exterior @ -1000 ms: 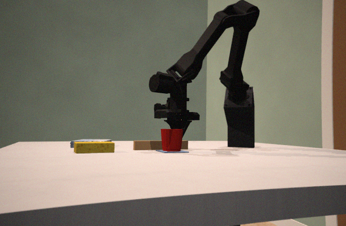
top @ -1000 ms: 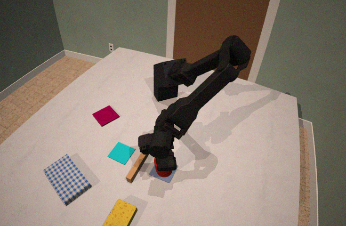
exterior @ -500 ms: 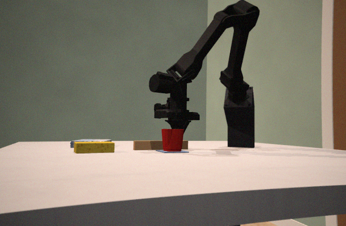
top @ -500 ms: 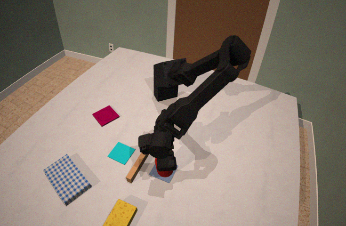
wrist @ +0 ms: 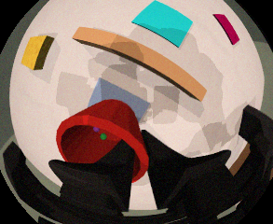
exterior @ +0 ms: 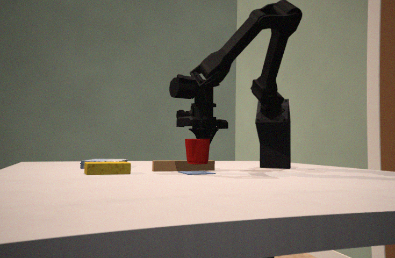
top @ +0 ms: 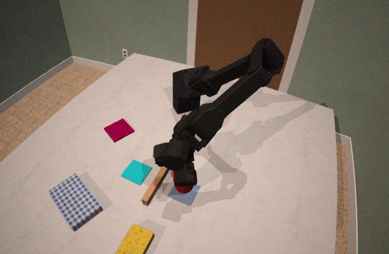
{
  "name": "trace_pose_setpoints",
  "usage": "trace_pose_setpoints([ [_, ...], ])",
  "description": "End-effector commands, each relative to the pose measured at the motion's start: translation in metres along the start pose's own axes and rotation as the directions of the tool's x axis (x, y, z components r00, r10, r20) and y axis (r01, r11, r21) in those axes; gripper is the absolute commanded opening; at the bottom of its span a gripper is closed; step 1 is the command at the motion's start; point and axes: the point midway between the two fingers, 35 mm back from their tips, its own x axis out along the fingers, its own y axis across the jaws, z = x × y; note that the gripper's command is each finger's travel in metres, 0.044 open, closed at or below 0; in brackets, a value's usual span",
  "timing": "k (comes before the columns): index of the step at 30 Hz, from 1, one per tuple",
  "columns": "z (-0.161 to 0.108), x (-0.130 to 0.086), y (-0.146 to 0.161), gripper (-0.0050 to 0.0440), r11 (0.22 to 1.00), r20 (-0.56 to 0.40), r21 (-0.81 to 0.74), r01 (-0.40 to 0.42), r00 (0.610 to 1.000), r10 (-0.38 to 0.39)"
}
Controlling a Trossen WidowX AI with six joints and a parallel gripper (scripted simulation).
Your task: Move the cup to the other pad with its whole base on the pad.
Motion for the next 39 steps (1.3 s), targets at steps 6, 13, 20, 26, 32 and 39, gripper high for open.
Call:
trace_pose_setpoints([
  [6,0.0,-0.024,0.0,0.0,1.0,0.002,-0.009,-0.016,1.0,0.016],
  [13,0.001,-0.031,-0.005,0.0,1.0,0.002,-0.007,-0.018,1.0,0.018],
  [20,0.001,-0.028,-0.006,0.0,1.0,0.002,0.002,-0.01,1.0,0.01],
  [26,0.001,-0.028,-0.006,0.0,1.0,0.002,0.002,-0.01,1.0,0.01],
  [32,0.001,-0.028,-0.006,0.0,1.0,0.002,0.002,-0.01,1.0,0.01],
  [39,0.009,-0.028,-0.01,0.0,1.0,0.002,0.0,-0.011,1.0,0.011],
])
